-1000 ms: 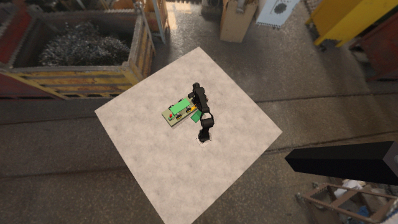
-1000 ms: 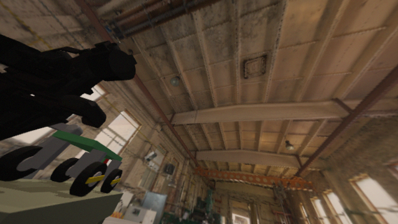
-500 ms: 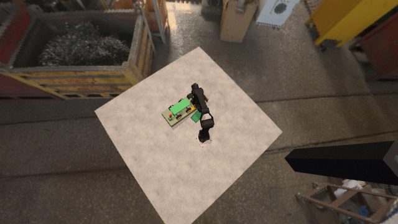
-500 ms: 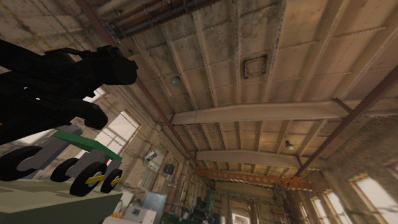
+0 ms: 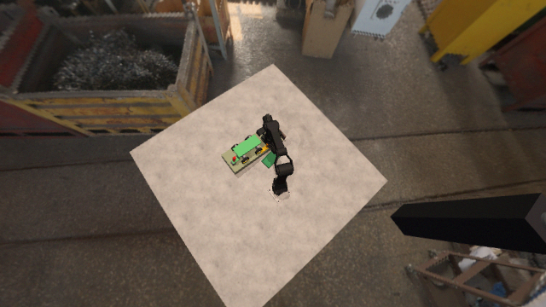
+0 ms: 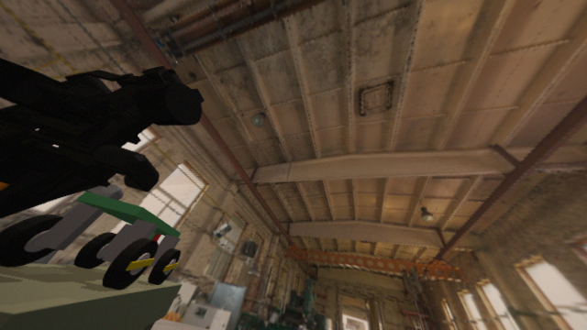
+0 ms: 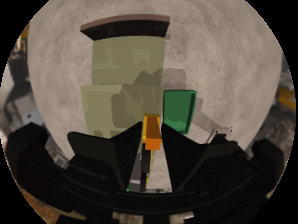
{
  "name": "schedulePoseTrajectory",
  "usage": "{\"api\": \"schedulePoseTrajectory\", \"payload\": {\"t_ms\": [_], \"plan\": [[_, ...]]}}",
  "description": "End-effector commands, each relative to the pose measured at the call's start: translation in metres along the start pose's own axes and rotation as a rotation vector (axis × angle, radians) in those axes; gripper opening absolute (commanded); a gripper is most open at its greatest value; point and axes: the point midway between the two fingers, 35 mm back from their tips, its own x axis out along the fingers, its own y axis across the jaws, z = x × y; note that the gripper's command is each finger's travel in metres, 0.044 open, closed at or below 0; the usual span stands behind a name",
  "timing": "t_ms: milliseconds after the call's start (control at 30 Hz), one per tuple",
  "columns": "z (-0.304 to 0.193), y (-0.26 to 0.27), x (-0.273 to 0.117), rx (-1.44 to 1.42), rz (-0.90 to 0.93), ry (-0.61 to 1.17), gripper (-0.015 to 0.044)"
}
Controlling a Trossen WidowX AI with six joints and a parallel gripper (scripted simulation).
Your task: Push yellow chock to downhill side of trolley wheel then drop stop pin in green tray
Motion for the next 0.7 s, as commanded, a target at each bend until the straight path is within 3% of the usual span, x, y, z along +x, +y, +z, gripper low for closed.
{"api": "schedulePoseTrajectory", "payload": {"t_ms": [0,667], "plan": [[0.0,0.0,0.0,-0.001,0.0,0.001,0.019],[0.001,-0.001,-0.055,-0.001,0.004,0.006,0.019]]}}
